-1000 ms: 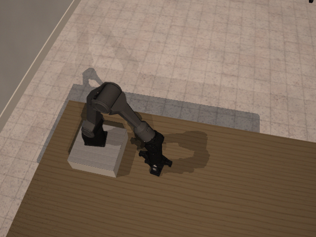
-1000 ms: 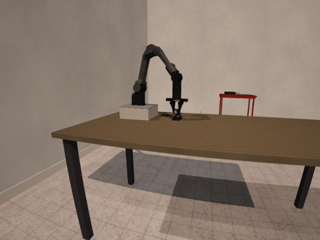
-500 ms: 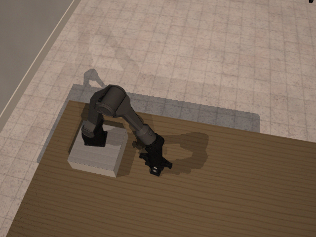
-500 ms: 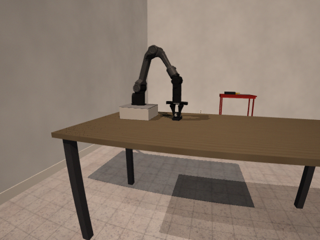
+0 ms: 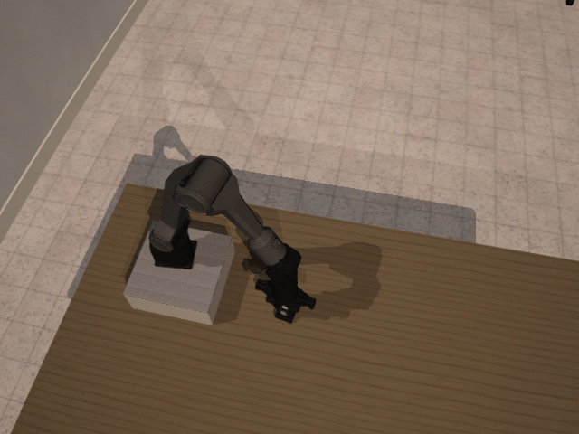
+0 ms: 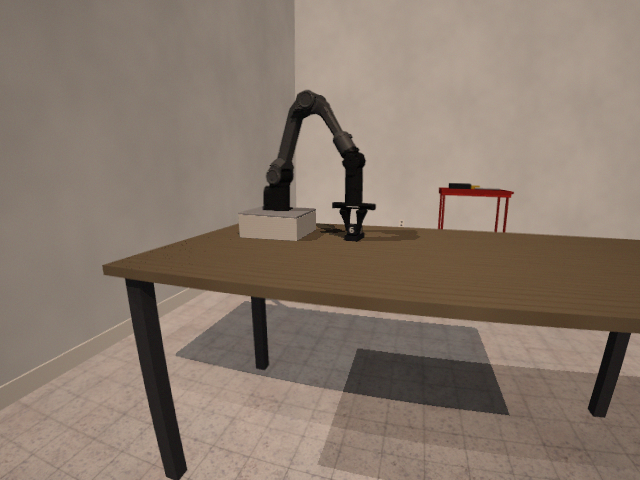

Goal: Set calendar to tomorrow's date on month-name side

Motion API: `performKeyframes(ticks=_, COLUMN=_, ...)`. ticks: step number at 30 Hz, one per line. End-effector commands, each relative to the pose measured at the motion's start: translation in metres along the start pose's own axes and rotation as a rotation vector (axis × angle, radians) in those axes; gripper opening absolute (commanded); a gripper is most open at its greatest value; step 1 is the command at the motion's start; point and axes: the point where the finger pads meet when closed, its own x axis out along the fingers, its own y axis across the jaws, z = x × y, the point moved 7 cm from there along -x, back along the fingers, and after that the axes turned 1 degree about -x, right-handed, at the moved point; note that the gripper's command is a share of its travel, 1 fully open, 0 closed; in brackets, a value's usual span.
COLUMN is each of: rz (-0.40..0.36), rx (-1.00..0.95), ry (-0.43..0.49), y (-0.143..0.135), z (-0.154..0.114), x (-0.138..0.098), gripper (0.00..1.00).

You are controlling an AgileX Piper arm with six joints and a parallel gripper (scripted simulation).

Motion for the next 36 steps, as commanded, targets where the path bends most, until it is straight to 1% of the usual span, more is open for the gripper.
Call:
performKeyframes(ticks=1, rz=0.0, rx=-0.001, ry=0.001, y=0.0001, z=0.0003, x=0.0001, gripper=0.38)
performKeyframes(ticks=20, rz=0.0, rx=-0.001, ry=0.001, y=0.0001, z=0.0003, x=0.0004, gripper=0.38)
performKeyframes(ticks=36, rz=0.002, rx=-0.001, ry=0.0, y=0.0004, z=0.0003, x=0.0091, gripper=0.38)
